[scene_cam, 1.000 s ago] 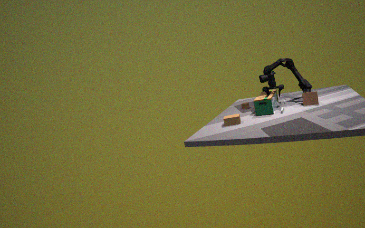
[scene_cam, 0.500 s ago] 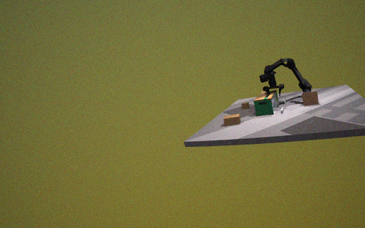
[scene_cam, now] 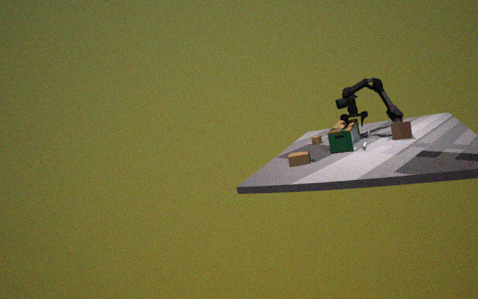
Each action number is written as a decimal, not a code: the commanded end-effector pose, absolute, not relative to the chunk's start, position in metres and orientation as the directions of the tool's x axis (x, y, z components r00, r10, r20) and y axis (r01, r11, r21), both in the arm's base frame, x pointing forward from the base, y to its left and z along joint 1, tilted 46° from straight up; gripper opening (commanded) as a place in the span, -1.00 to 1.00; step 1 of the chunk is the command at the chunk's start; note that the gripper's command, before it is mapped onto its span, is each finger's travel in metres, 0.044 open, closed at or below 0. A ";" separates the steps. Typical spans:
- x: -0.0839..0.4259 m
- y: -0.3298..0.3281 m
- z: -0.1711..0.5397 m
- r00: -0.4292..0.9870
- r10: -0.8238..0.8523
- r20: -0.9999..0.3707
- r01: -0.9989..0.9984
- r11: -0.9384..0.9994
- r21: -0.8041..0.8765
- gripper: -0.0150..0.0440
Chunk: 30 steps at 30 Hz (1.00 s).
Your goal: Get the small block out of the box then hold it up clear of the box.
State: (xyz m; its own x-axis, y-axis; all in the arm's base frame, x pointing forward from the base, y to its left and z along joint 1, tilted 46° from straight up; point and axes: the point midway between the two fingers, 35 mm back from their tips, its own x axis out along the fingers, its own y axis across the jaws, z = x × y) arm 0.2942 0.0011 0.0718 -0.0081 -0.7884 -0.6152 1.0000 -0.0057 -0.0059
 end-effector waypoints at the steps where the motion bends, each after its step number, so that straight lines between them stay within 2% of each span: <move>1: 0.293 0.005 0.066 -0.013 -0.790 -0.613 1.000 -0.006 -0.012 0.86; 30: 0.293 -0.010 0.081 -0.013 -0.791 -0.612 1.000 -0.007 -0.012 0.86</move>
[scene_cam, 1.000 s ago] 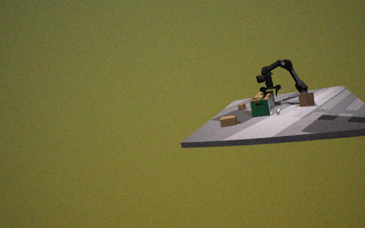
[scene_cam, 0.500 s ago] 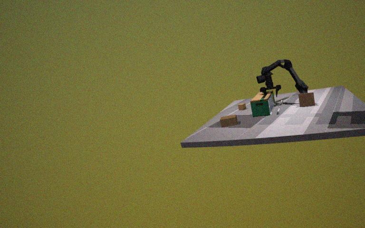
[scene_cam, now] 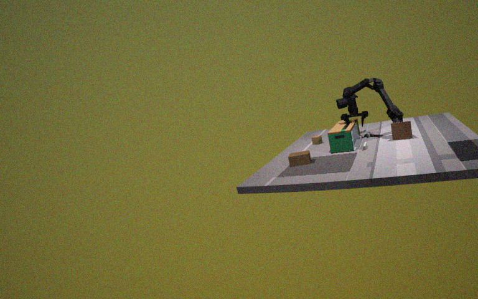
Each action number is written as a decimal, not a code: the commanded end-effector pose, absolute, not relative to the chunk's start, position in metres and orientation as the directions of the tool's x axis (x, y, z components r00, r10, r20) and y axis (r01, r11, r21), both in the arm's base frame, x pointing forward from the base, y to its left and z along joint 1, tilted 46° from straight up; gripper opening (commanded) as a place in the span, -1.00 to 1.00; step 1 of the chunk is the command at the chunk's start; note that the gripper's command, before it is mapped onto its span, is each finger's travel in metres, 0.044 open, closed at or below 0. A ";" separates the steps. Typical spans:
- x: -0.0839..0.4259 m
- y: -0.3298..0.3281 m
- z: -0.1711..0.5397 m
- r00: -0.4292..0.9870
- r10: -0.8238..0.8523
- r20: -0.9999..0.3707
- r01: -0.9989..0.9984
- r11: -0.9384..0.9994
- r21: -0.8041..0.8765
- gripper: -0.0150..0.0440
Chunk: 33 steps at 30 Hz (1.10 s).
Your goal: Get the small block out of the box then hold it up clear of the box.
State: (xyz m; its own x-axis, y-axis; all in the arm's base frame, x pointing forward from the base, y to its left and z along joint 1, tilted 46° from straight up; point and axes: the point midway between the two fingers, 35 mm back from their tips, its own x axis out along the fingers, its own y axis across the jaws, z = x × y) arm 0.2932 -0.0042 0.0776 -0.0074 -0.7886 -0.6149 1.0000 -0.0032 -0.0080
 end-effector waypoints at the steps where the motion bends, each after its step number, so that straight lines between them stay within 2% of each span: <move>1: 0.293 -0.010 0.082 -0.013 -0.791 -0.612 1.000 -0.007 -0.012 0.86; 33: 0.293 -0.033 0.105 -0.013 -0.792 -0.611 1.000 -0.007 -0.012 0.86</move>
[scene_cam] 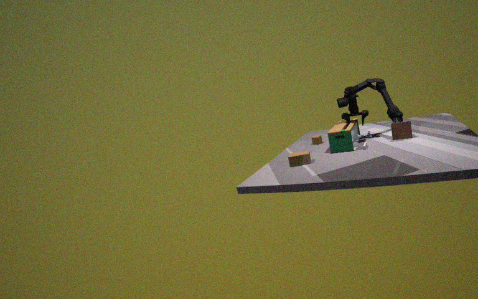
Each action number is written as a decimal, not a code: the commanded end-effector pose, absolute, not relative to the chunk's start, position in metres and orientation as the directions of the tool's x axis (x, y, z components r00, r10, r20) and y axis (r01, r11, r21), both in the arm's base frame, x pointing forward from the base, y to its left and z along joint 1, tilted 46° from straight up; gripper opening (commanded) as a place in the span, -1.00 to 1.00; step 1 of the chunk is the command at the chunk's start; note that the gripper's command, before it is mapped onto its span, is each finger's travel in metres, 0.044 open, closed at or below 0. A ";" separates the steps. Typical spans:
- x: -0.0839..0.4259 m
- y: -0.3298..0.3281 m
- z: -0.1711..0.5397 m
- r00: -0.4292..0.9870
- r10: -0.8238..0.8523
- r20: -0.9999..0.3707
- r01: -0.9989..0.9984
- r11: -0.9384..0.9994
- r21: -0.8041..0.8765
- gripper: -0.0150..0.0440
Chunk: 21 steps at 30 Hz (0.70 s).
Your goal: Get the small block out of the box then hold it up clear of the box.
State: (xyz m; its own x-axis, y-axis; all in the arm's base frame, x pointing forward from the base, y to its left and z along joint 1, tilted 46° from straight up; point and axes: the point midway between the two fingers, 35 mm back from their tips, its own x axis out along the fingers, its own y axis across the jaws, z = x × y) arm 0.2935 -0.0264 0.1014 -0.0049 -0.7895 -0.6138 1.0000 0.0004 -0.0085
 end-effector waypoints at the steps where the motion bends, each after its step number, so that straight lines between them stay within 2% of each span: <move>1: 0.293 -0.033 0.106 -0.013 -0.792 -0.611 1.000 -0.007 -0.012 0.86; 21: 0.293 -0.047 0.120 -0.013 -0.792 -0.610 1.000 -0.007 -0.012 0.86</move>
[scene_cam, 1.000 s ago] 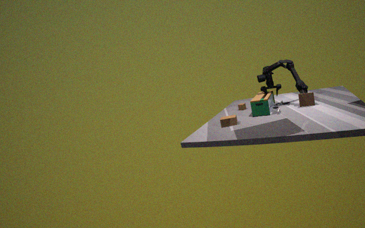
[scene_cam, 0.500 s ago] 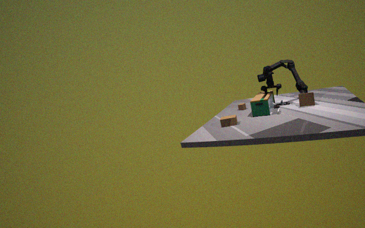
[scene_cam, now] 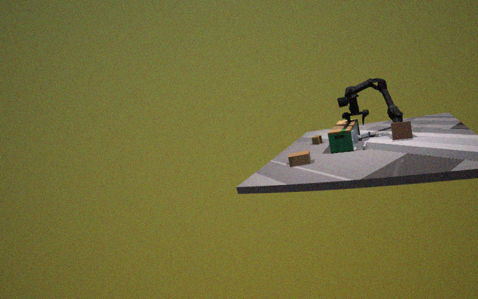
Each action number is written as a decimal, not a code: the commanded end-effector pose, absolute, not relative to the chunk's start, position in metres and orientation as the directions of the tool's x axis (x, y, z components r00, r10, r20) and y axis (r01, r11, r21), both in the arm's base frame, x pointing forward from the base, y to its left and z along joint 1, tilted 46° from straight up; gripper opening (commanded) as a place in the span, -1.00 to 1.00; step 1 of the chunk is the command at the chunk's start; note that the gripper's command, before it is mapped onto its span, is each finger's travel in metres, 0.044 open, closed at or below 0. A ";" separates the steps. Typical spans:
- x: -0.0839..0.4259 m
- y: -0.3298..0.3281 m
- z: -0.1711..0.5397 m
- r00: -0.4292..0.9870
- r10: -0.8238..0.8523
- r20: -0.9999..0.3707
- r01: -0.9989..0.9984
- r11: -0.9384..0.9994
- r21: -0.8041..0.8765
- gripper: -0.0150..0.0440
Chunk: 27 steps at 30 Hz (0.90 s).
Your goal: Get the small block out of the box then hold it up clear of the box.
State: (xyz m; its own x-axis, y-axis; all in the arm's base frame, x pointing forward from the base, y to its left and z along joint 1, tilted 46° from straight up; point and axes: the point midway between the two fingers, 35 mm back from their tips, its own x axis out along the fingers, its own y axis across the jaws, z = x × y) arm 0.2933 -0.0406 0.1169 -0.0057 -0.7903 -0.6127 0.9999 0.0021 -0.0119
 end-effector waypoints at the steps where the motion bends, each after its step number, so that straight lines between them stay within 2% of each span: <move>1: 0.293 -0.048 0.121 -0.013 -0.792 -0.610 1.000 -0.007 -0.012 0.86; 11: 0.294 -0.048 0.124 -0.012 -0.792 -0.611 1.000 -0.005 -0.013 0.86; 17: 0.304 0.018 0.099 0.004 -0.778 -0.628 1.000 0.021 -0.019 0.86; 23: 0.292 0.100 0.068 0.014 -0.791 -0.612 0.999 0.036 -0.024 0.86; 25: 0.289 0.108 0.065 0.015 -0.794 -0.608 0.999 0.037 -0.023 0.86; 26: 0.298 0.081 0.076 0.021 -0.783 -0.621 0.999 0.045 -0.023 0.86; 27: 0.298 0.080 0.077 0.024 -0.781 -0.624 0.999 0.040 -0.011 0.78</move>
State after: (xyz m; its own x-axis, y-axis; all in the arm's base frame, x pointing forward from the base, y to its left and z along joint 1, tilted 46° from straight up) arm 0.2950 0.0912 0.0719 0.0349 -0.7841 -0.6196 0.9975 0.0652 -0.0262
